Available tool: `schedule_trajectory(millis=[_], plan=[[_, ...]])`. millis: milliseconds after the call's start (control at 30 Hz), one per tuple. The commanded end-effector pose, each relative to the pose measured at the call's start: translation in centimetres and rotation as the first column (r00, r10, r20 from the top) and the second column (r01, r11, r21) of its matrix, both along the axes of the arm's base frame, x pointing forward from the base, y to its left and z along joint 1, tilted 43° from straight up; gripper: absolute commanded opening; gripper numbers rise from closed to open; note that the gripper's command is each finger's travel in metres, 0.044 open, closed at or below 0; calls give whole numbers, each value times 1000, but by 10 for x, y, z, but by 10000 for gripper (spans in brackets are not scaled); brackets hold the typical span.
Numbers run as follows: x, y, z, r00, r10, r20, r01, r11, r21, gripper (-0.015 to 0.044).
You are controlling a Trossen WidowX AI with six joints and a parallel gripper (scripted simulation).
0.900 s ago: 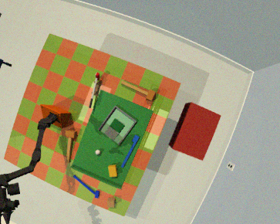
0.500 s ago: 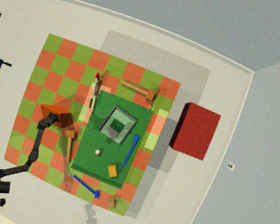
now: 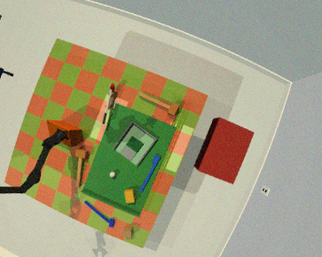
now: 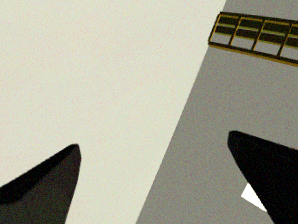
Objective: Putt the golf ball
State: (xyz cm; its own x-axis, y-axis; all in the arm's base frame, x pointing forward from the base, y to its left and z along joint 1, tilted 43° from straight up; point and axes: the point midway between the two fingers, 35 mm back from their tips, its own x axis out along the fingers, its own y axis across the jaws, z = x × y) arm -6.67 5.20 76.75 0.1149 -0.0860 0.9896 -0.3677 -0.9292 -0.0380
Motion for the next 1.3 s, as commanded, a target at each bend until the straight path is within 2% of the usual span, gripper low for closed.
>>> schedule_trajectory(millis=[0,67,233,500,733,1000,1267], plan=[[-38,49,-11,991,-91,100,103,988,-115,440],[-51,71,-17,981,-130,145,153,975,-163,440],[-52,93,-26,969,-166,181,201,960,-194,440],[-81,179,-61,883,-297,364,418,850,-319,440],[-84,264,-108,758,-364,541,612,685,-396,440],[-65,334,-163,651,-344,677,730,528,-434,440],[-24,409,-238,469,-300,831,880,241,-409,440]])
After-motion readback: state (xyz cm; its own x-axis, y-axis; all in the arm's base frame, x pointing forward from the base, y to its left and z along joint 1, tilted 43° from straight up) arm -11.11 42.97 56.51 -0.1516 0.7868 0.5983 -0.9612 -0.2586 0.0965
